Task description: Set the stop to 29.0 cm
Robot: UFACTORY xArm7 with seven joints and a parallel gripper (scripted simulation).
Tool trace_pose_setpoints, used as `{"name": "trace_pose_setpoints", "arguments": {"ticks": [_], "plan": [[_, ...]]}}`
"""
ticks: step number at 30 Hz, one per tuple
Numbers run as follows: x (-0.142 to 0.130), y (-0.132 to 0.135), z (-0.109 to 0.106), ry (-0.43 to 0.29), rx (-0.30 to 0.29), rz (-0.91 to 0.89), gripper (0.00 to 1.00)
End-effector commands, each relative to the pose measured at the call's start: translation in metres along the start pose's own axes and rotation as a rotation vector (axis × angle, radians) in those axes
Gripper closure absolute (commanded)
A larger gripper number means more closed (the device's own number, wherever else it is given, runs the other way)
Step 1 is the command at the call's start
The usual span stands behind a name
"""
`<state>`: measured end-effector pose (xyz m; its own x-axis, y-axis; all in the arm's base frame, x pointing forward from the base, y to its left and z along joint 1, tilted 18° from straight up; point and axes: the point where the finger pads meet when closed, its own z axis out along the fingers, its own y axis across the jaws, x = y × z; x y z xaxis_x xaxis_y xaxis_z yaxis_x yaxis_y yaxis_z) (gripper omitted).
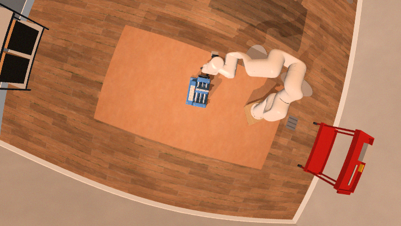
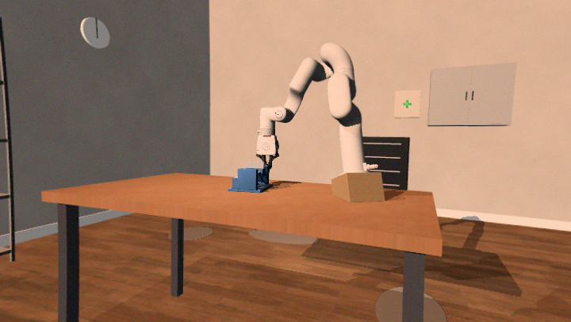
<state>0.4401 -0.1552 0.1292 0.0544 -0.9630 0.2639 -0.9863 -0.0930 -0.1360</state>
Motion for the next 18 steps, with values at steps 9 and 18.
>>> {"name": "trace_pose_setpoints", "arguments": {"ticks": [9,18], "plan": [[0.000,0.009,0.016,0.002,0.009,-0.001,0.94],[0.000,0.008,0.030,0.002,0.009,-0.001,0.94]]}}
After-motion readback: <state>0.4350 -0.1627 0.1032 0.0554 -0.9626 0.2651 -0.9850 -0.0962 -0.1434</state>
